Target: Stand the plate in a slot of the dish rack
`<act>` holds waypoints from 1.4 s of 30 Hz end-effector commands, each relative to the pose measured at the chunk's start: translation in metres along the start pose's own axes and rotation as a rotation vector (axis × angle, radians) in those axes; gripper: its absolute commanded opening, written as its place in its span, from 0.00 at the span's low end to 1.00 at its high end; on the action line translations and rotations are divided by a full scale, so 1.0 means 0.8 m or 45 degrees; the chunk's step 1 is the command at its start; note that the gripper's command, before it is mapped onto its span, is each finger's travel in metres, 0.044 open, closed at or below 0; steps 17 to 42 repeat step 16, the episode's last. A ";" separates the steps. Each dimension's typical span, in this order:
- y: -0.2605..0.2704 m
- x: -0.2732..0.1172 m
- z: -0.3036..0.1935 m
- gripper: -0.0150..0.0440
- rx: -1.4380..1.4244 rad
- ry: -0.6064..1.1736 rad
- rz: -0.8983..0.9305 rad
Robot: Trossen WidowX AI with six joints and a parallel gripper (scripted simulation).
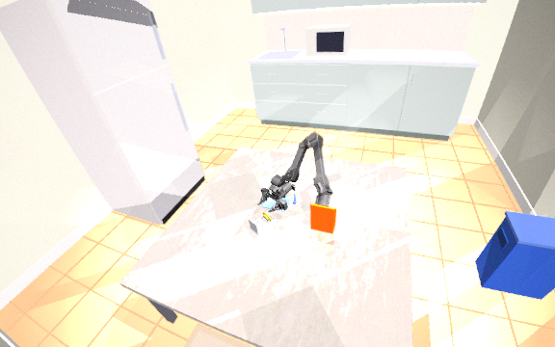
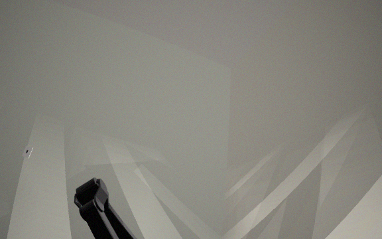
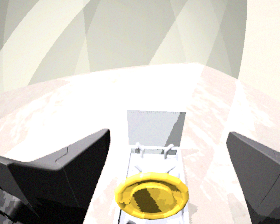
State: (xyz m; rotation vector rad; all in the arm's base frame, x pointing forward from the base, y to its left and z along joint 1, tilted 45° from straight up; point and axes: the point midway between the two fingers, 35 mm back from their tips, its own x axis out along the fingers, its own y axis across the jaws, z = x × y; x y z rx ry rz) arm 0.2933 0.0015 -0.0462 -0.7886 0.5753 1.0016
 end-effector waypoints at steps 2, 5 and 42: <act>0.001 -0.010 0.064 0.93 0.004 -0.017 -0.002; -0.002 -0.011 0.074 0.93 0.004 -0.022 -0.004; 0.011 -0.003 0.074 0.93 0.297 0.170 0.114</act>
